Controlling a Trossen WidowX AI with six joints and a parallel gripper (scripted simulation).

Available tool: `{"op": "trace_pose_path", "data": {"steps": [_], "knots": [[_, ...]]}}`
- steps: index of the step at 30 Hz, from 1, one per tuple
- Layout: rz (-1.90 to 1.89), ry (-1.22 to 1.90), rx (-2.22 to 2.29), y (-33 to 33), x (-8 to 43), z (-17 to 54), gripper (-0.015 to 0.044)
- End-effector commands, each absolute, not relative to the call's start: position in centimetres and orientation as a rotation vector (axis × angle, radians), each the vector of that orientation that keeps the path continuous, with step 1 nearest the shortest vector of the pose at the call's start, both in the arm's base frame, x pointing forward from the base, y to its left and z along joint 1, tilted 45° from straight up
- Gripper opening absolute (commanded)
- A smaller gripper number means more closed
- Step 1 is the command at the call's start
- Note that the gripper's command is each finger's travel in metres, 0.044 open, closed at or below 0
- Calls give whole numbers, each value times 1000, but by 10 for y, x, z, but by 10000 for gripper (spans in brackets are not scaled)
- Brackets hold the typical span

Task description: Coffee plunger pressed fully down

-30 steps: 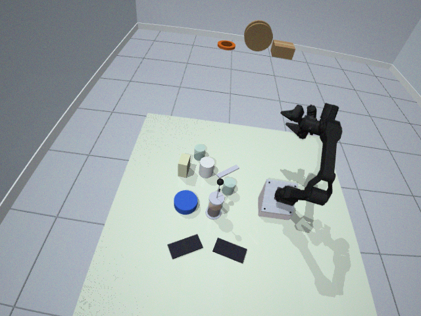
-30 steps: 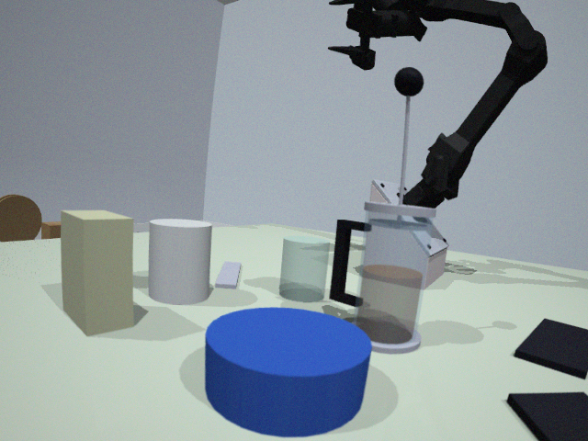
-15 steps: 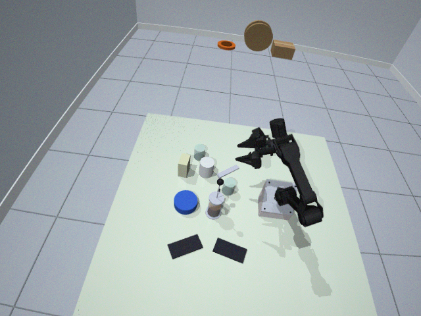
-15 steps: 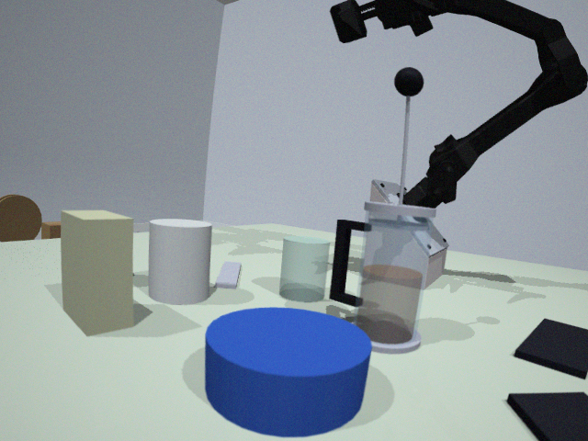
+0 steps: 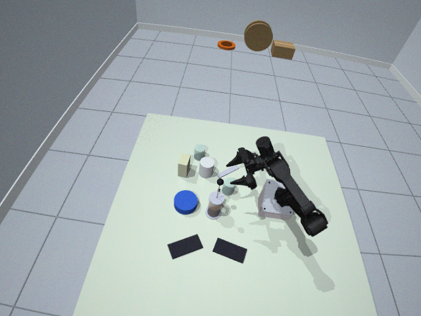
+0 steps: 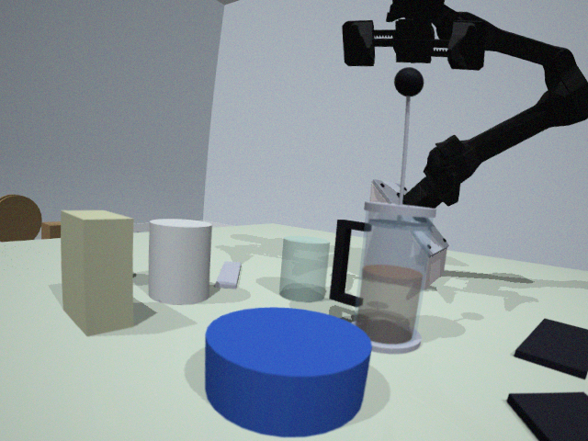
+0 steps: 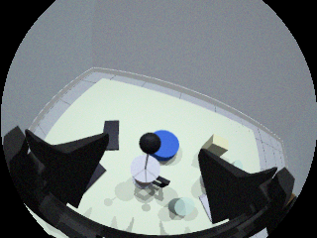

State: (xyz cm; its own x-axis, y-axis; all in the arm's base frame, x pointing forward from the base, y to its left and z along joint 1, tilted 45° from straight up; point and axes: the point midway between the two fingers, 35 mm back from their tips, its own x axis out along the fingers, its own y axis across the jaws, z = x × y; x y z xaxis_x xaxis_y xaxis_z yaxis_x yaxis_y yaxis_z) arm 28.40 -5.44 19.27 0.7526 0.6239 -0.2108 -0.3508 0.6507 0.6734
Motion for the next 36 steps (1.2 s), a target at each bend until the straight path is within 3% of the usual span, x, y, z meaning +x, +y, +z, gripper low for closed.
{"op": "trace_pose_path", "data": {"steps": [1, 34, 36], "knots": [[576, 448, 657, -36, 280, 178, 440], [579, 445, 657, -10, 311, 170, 440], [579, 445, 657, -10, 311, 170, 388]]}}
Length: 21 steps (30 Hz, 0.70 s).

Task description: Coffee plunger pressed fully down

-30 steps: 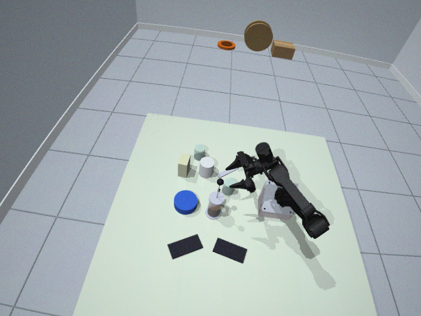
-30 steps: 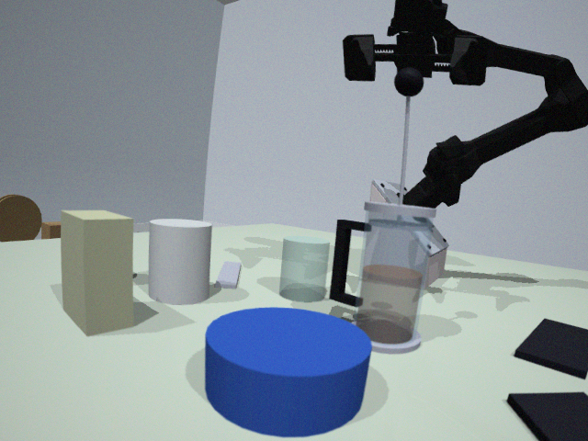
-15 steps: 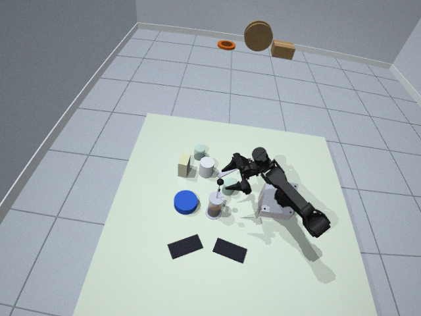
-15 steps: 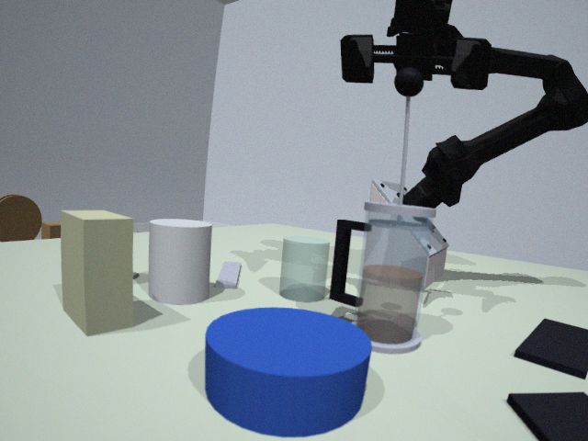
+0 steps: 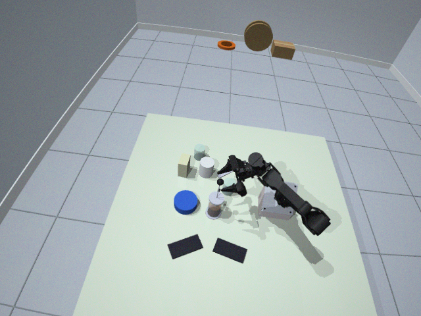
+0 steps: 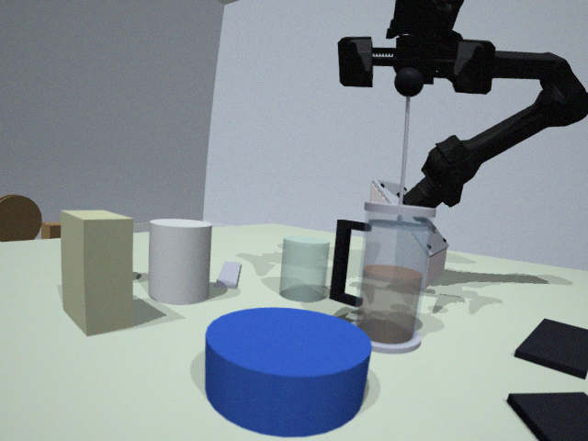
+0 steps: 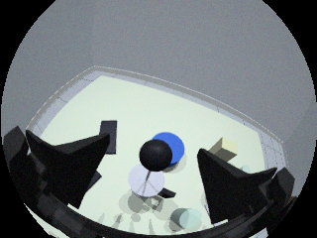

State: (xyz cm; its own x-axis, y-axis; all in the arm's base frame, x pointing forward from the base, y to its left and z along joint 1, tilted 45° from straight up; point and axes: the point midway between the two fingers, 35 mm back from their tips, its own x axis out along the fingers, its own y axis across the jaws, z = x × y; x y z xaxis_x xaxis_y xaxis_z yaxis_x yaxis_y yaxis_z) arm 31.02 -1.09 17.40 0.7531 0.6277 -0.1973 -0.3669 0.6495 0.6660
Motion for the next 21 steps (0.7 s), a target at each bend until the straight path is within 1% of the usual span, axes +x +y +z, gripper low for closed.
{"op": "trace_pose_path", "data": {"steps": [1, 10, 21], "knots": [[579, 445, 657, -10, 311, 170, 361], [579, 445, 657, -10, 311, 170, 125], [579, 445, 656, -9, 311, 170, 125]]}}
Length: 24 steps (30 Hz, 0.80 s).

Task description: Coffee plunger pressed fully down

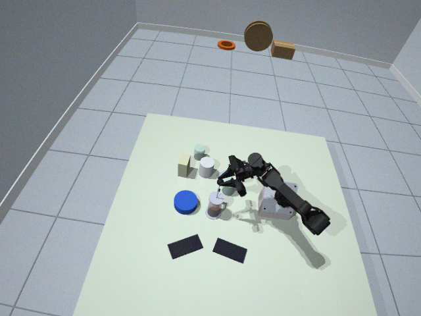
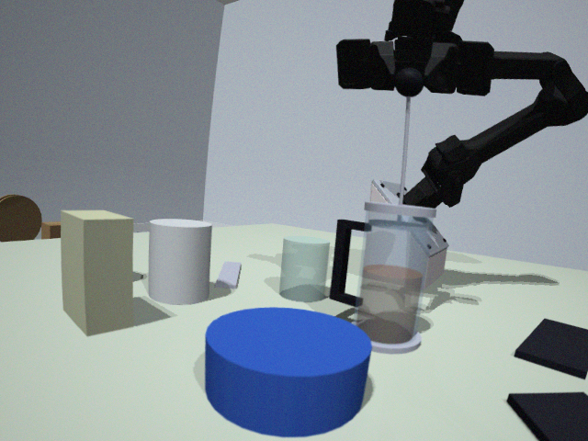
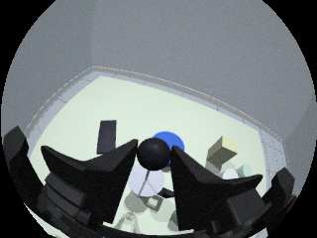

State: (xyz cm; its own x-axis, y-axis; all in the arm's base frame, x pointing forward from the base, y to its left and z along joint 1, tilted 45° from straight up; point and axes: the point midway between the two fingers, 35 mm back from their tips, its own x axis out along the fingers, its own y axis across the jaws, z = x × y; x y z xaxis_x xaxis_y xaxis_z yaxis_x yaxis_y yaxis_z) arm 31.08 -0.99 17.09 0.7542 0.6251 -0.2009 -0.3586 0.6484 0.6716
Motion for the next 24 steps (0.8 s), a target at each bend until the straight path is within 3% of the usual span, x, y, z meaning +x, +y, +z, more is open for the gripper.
{"op": "trace_pose_path", "data": {"steps": [1, 24], "knots": [[579, 445, 656, -9, 311, 169, 125], [576, 455, 649, 13, 317, 140, 125]]}}
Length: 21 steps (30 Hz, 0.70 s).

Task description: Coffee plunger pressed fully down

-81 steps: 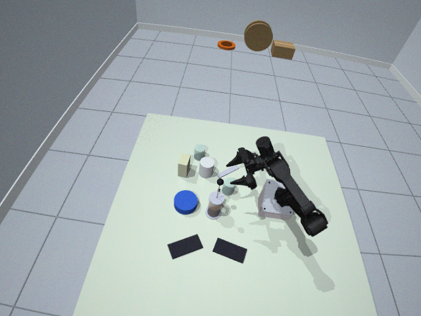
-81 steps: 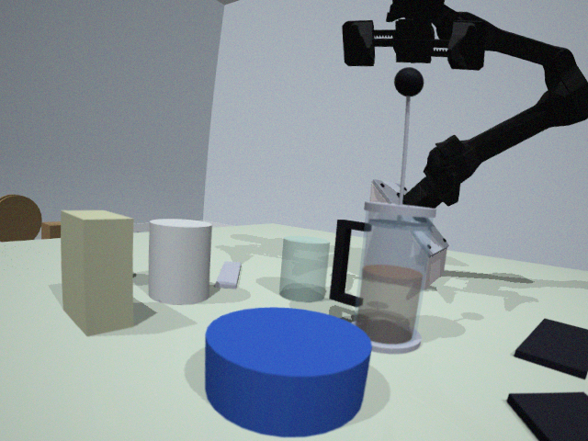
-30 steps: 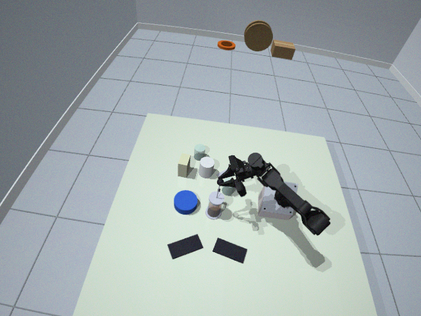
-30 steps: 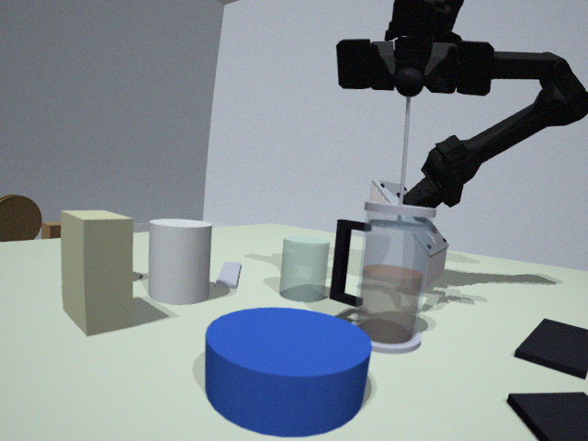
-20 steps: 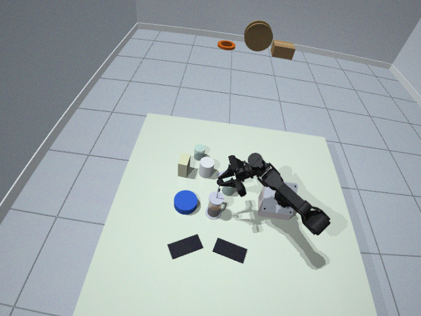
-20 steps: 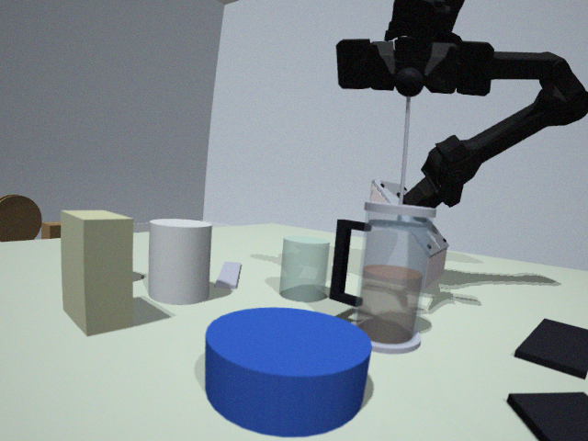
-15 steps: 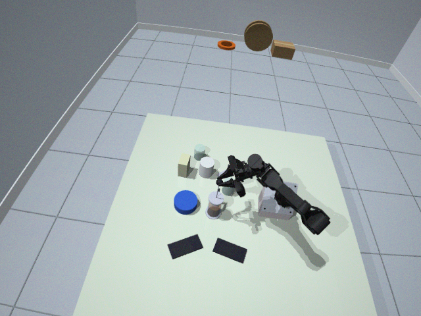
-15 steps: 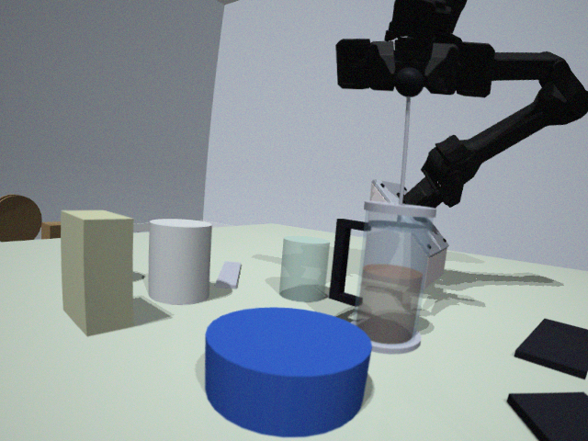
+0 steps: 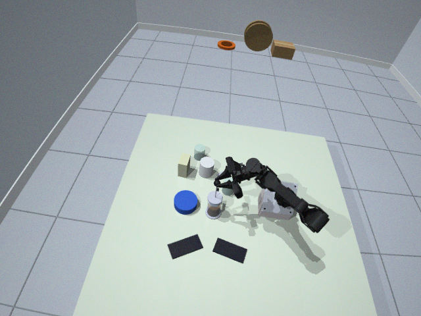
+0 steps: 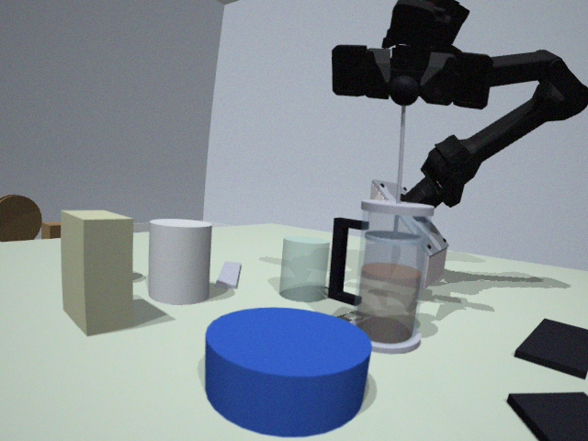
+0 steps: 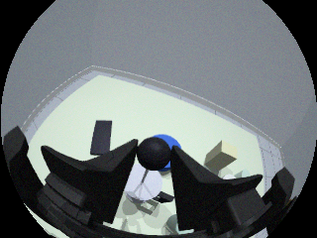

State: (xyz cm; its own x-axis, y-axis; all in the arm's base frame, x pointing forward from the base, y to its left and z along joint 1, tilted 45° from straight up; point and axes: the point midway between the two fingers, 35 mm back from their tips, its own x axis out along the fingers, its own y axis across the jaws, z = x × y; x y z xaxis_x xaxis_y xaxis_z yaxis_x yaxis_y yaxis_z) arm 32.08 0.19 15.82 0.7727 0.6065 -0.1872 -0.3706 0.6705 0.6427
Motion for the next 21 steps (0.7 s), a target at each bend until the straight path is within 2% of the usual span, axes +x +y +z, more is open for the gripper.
{"op": "trace_pose_path", "data": {"steps": [1, 21], "knots": [[576, 455, 649, 14, 317, 139, 125], [576, 453, 650, 38, 319, 114, 125]]}}
